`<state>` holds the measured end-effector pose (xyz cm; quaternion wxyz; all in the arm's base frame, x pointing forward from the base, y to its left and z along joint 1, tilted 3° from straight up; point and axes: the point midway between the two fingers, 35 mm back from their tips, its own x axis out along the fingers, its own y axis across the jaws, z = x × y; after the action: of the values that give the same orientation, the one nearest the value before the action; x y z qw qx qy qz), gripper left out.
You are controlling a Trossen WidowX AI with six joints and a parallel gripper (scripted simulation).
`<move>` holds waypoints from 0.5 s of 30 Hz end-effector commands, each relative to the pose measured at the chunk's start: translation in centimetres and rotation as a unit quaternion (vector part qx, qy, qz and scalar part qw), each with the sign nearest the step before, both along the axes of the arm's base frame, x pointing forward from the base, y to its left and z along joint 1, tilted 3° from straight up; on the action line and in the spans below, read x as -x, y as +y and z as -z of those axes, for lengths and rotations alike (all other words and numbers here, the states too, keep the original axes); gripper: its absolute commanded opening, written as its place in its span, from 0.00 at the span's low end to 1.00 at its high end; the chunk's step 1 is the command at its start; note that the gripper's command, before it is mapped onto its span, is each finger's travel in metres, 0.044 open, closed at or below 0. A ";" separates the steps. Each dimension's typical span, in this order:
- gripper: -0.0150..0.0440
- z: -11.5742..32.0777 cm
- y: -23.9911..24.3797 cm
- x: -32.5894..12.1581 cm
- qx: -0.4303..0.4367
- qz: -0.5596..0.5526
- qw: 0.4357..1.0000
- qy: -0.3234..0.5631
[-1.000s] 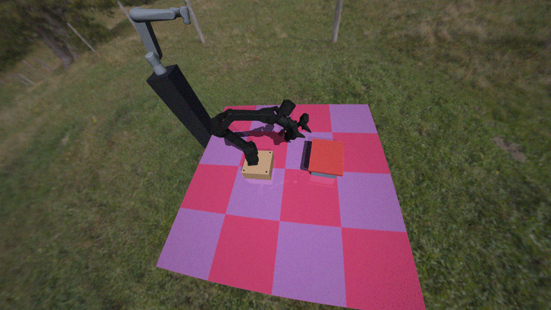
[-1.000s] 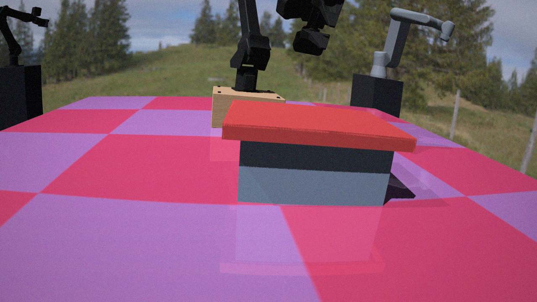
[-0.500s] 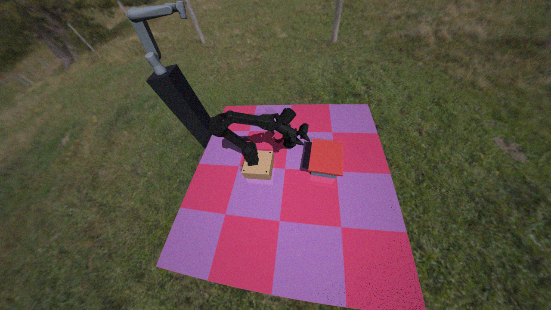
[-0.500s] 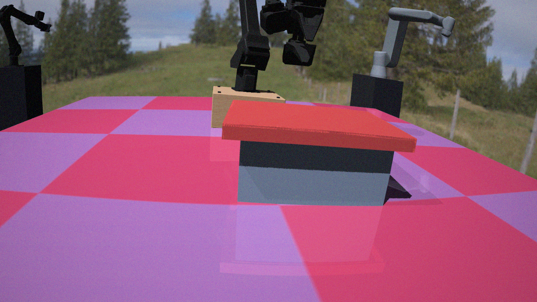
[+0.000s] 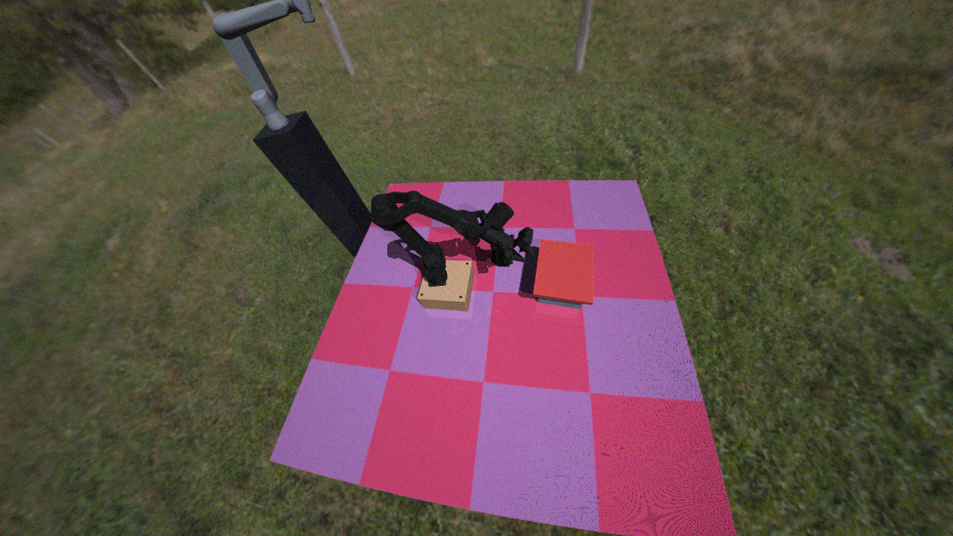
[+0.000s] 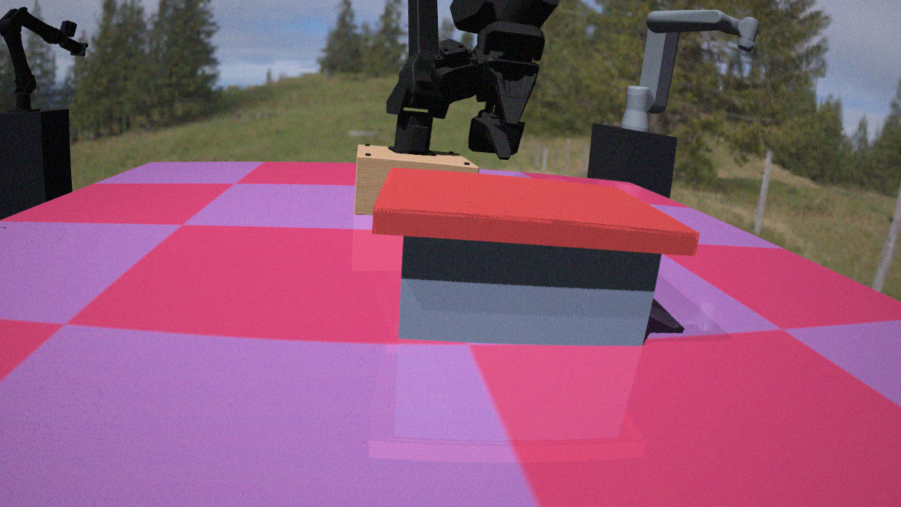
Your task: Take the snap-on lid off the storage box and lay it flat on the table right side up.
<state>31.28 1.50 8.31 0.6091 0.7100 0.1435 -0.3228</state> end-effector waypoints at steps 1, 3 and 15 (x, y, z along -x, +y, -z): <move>0.65 0.4 0.0 -0.5 -0.001 -0.001 1.000 0.000; 0.65 0.6 -0.1 -0.7 -0.001 -0.001 1.000 0.000; 0.65 1.7 -0.4 -2.2 0.000 -0.001 1.000 0.000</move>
<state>32.99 1.14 6.88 0.6078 0.7104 0.1432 -0.3245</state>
